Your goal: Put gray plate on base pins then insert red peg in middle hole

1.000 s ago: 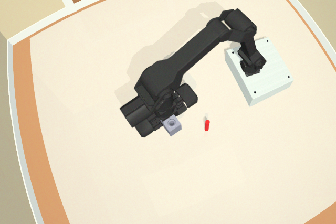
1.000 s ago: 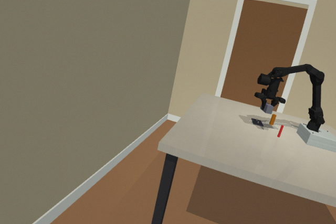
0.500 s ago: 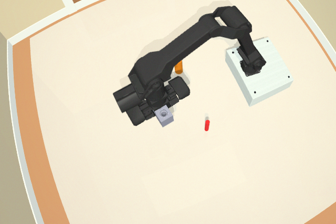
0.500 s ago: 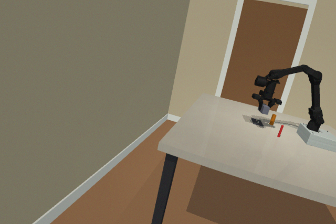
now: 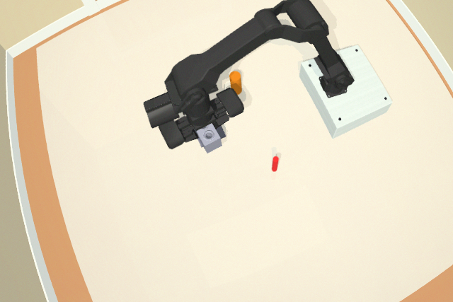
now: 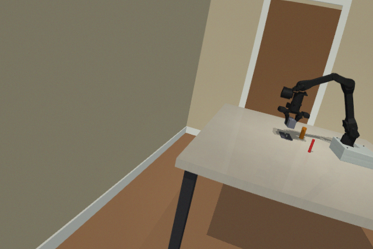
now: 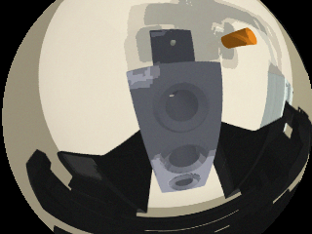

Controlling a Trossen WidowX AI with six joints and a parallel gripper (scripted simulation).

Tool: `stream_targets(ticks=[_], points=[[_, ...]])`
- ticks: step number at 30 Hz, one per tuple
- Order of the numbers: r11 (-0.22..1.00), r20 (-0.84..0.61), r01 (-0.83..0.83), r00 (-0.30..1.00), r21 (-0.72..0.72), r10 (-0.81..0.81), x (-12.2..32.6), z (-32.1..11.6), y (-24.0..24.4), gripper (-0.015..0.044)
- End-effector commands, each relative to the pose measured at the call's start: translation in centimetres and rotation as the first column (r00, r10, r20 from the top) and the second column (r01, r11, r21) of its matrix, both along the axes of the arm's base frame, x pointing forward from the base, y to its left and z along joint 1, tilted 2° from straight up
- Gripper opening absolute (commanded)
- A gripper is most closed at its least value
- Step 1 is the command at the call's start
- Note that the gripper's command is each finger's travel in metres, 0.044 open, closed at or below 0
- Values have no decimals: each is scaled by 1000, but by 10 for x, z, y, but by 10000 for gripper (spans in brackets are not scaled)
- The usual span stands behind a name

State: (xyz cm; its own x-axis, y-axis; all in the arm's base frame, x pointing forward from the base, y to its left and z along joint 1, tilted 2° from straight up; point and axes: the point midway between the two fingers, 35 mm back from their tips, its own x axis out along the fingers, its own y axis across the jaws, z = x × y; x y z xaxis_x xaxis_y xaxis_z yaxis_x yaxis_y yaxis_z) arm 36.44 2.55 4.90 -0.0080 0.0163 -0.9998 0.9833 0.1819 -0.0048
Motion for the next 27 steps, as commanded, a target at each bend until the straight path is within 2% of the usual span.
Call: stream_targets(ticks=[1,20,27], points=[[1000,-6,7,1000,-7,-7,-1,-8,-11,0],[997,-5,70,998,-13,-70,-7,-36,-65,0],[997,-5,73,997,-13,-73,-7,-37,-67,0]])
